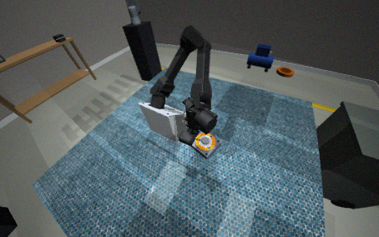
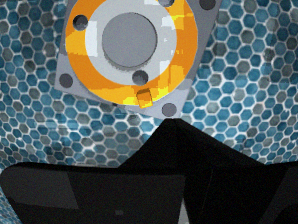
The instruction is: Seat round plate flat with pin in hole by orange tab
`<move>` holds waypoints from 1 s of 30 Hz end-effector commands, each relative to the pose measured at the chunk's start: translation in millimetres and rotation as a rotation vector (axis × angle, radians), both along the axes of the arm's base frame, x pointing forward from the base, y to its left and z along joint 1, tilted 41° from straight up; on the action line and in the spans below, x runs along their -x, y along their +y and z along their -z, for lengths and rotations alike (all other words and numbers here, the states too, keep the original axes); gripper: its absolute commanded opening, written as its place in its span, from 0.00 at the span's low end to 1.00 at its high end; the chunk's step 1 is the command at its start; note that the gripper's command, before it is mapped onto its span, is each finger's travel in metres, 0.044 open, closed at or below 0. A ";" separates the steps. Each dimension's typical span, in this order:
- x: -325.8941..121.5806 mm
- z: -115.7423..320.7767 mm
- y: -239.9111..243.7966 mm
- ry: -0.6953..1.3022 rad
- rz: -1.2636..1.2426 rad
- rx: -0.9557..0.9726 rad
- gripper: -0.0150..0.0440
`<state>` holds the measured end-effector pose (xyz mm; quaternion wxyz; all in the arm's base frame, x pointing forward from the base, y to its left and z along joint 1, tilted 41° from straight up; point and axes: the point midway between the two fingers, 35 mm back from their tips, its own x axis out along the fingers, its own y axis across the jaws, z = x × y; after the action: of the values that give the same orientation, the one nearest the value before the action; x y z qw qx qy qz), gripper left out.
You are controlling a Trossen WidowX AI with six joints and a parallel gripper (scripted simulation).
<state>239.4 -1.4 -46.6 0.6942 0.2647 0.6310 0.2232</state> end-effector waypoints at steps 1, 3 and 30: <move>-1.2 1.3 -2.1 0.015 -0.005 0.000 0.25; -2.1 5.7 1.2 0.015 -0.005 0.000 0.25; 3.2 28.0 41.3 0.016 -0.005 -0.004 0.25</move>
<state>239.8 35.5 -76.8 0.6901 0.2627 0.6366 0.2225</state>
